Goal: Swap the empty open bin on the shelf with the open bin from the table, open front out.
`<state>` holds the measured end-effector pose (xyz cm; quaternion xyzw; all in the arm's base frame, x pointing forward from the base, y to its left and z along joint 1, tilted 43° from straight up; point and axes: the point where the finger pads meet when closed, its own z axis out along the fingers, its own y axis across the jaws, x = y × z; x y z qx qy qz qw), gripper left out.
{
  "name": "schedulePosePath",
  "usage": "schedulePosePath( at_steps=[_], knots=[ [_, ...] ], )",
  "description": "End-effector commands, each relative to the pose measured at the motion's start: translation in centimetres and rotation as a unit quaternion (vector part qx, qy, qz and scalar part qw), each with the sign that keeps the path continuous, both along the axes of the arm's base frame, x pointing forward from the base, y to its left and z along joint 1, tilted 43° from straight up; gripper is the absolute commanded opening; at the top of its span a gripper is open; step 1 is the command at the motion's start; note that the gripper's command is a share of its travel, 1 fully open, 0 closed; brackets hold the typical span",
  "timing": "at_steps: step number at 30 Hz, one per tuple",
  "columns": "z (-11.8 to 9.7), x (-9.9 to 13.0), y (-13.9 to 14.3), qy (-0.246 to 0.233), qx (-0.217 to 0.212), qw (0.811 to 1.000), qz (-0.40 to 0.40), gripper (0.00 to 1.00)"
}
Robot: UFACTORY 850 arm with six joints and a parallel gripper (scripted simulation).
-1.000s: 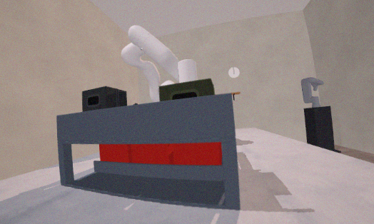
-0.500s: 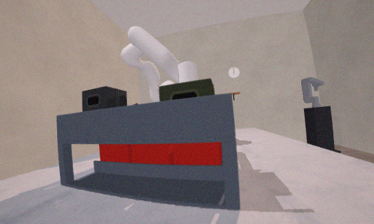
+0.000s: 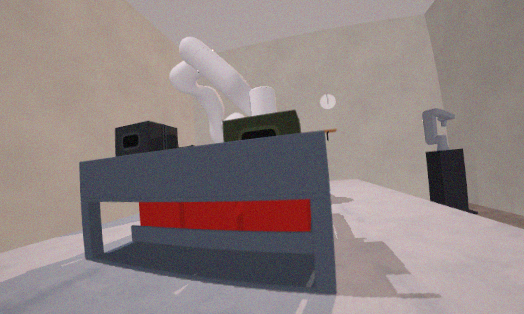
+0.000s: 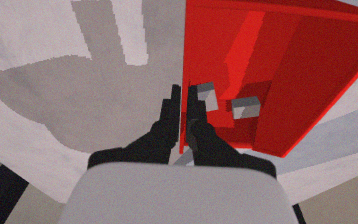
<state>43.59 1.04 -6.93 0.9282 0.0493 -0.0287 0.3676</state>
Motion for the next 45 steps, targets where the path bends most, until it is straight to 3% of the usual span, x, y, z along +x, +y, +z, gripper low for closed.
schedulePosePath(
  at_steps=[1,45],
  knots=[
    [0.03,0.07,0.06,-0.001,0.000,1.000,0.000,0.00],
    [0.93,0.09,0.90,-0.001,0.000,1.000,0.000,0.00]
  ],
)
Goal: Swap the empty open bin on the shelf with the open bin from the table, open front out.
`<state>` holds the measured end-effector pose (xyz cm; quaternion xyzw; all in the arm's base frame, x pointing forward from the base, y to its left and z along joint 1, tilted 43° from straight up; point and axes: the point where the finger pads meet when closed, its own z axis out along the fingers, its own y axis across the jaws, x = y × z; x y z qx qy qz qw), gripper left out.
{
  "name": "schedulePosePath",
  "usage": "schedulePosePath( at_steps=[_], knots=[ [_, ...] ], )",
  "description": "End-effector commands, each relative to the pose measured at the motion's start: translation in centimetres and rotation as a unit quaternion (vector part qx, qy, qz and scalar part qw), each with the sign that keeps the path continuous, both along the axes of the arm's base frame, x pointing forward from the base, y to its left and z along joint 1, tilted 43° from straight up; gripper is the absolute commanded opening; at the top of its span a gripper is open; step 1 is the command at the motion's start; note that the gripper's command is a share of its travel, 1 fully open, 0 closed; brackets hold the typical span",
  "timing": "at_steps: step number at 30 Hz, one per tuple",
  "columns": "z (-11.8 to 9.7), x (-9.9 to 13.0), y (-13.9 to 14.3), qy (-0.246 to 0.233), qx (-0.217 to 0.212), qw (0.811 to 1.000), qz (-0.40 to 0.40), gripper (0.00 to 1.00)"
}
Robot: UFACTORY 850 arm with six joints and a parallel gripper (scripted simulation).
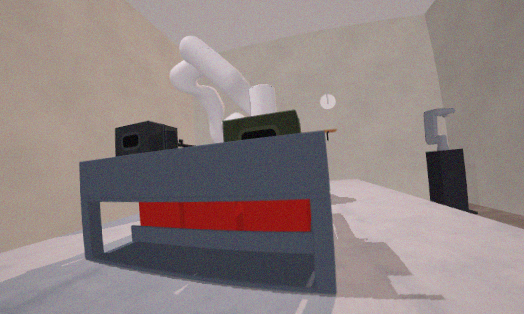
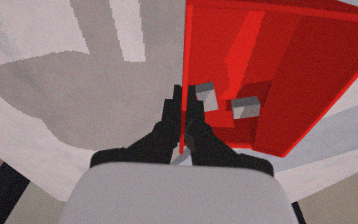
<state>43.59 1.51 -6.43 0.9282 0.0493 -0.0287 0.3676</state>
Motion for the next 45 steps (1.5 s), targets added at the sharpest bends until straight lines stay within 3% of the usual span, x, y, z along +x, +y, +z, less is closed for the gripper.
schedulePosePath(
  at_steps=[1,23,45],
  knots=[
    [0.6,0.1,0.6,-0.001,0.000,1.000,0.000,0.00],
    [4.7,0.2,4.4,-0.001,0.000,1.000,0.000,0.00],
    [5.8,0.2,5.5,-0.001,0.000,1.000,0.000,0.00]
  ],
)
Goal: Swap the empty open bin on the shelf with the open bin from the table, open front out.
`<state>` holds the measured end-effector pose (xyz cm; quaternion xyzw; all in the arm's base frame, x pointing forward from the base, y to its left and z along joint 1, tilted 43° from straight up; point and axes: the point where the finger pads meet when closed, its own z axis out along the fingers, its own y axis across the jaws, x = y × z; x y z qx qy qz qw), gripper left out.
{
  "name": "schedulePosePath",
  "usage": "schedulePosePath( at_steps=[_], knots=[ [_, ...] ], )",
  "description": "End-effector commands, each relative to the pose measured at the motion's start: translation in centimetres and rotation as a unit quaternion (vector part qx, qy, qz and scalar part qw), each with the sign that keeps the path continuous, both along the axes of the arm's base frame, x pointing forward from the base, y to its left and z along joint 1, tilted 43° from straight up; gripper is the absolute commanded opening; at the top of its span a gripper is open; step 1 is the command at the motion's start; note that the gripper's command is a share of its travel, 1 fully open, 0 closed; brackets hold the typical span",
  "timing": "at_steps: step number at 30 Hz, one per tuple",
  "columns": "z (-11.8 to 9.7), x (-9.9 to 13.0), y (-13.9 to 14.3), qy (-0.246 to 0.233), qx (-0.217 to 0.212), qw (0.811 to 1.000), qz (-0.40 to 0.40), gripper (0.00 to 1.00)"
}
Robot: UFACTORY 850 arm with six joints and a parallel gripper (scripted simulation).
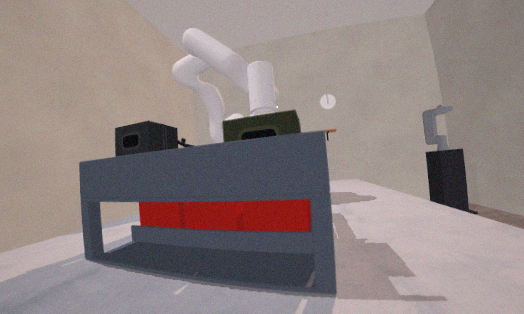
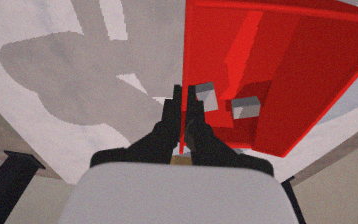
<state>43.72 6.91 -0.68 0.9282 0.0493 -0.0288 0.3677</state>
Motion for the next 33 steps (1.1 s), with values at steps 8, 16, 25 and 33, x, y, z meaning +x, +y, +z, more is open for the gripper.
schedulePosePath(
  at_steps=[8,16,25,33],
  knots=[
    [0.0,0.1,0.1,-0.001,0.000,1.000,0.000,0.00],
    [-0.8,-0.3,1.0,-0.025,0.000,0.999,-0.026,0.00],
    [-2.0,-0.9,2.3,-0.057,-0.001,0.997,-0.060,0.00],
    [-2.0,-0.9,2.3,-0.057,-0.001,0.997,-0.060,0.00]
  ],
)
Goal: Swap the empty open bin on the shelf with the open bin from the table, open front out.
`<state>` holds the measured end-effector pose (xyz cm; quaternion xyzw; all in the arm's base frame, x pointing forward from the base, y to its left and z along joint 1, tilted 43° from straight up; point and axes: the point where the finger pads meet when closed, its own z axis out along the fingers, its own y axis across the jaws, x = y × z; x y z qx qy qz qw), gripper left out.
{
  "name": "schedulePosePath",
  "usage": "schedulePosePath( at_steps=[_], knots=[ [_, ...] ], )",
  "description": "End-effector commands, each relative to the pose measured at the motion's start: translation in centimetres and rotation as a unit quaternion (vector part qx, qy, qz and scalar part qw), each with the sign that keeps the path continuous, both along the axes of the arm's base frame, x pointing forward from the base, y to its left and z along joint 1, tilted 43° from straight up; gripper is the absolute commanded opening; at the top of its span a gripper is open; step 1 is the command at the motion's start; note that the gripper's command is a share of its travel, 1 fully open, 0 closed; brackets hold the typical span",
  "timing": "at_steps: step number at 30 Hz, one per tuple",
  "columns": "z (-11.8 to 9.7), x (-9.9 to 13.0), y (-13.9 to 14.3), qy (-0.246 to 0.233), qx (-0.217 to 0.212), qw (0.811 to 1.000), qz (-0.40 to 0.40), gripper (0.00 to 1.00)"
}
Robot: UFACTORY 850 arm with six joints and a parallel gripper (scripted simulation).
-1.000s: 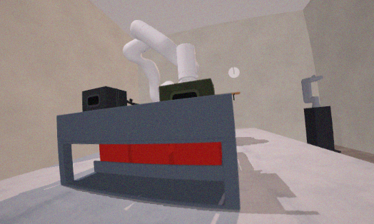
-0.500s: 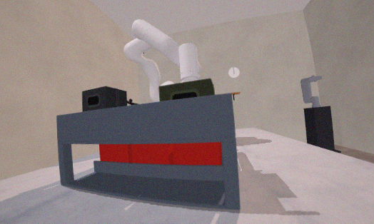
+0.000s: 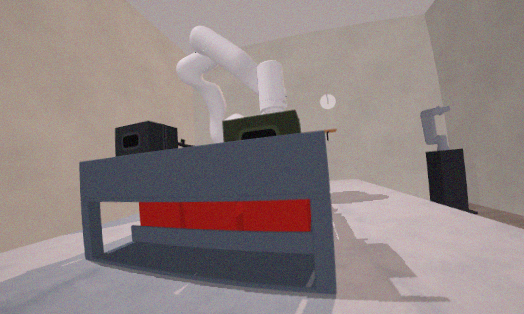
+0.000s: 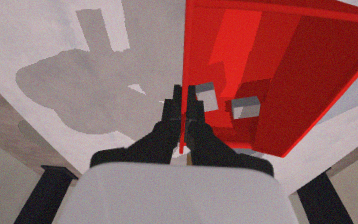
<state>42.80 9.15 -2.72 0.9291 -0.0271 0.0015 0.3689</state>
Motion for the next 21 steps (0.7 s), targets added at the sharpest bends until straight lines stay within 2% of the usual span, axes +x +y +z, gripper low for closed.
schedulePosePath(
  at_steps=[1,15,21],
  knots=[
    [0.0,0.1,0.1,-0.001,0.000,1.000,0.000,0.00],
    [-0.5,0.0,-0.4,-0.001,0.000,1.000,0.000,0.00],
    [-1.5,0.0,-1.3,-0.001,0.000,1.000,0.000,0.00]
  ],
)
